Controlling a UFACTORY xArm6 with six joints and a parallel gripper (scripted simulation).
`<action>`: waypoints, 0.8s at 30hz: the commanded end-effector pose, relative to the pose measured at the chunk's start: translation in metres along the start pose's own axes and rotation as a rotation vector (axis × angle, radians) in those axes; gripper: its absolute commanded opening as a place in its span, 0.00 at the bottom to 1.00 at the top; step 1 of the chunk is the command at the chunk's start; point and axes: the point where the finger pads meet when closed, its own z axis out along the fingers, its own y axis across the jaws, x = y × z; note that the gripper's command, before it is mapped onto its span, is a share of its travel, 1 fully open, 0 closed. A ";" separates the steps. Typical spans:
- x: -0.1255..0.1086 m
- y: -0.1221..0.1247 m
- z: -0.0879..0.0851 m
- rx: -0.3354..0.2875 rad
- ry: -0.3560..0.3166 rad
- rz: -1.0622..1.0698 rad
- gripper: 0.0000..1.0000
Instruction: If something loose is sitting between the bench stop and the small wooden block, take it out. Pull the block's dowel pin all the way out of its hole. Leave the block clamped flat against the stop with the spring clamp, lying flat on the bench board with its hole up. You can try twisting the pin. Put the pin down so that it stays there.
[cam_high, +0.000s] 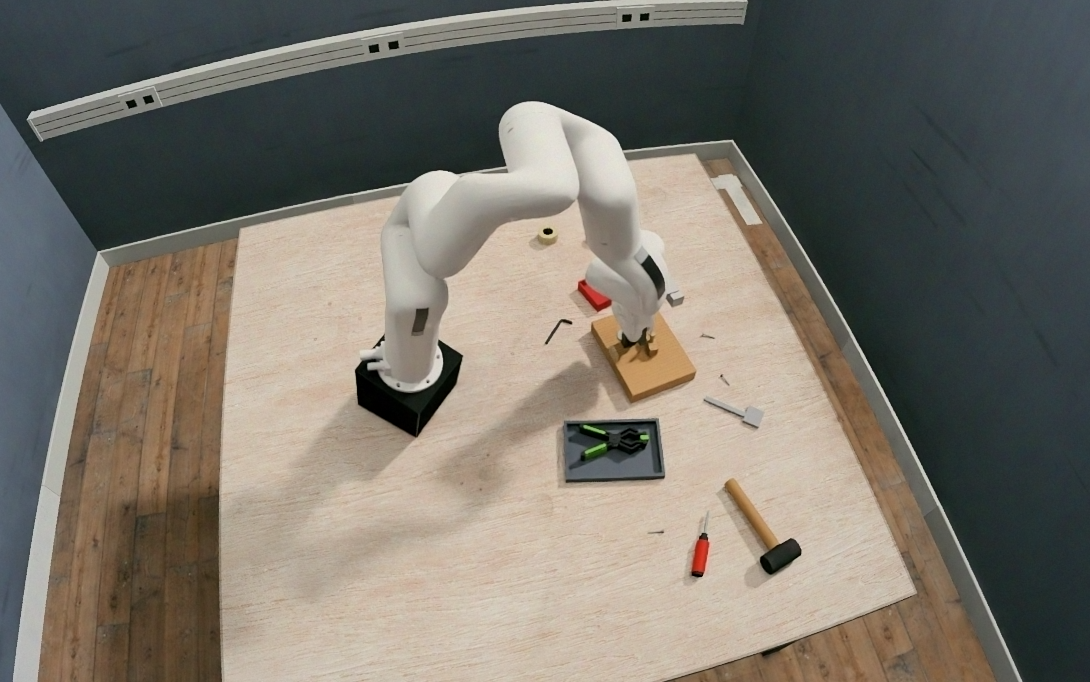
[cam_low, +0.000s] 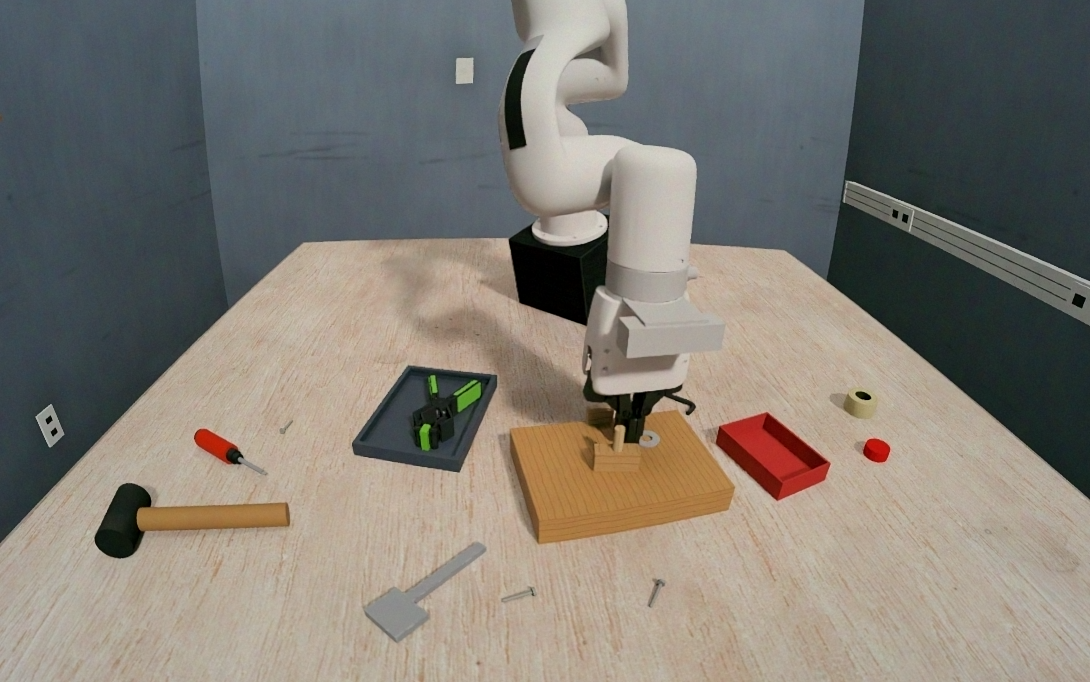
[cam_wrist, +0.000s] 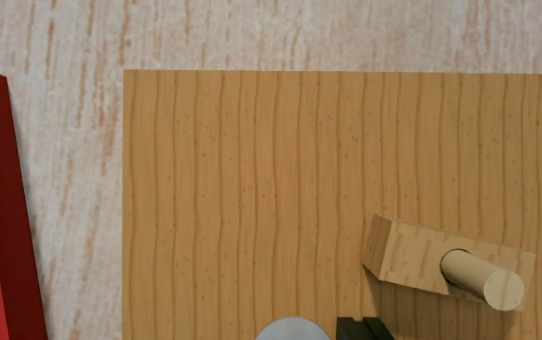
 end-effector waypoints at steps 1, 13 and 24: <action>0.001 -0.004 0.000 0.000 0.002 0.000 0.00; 0.001 -0.009 0.000 0.000 0.002 0.000 0.00; 0.001 -0.013 0.000 0.000 0.002 0.000 0.00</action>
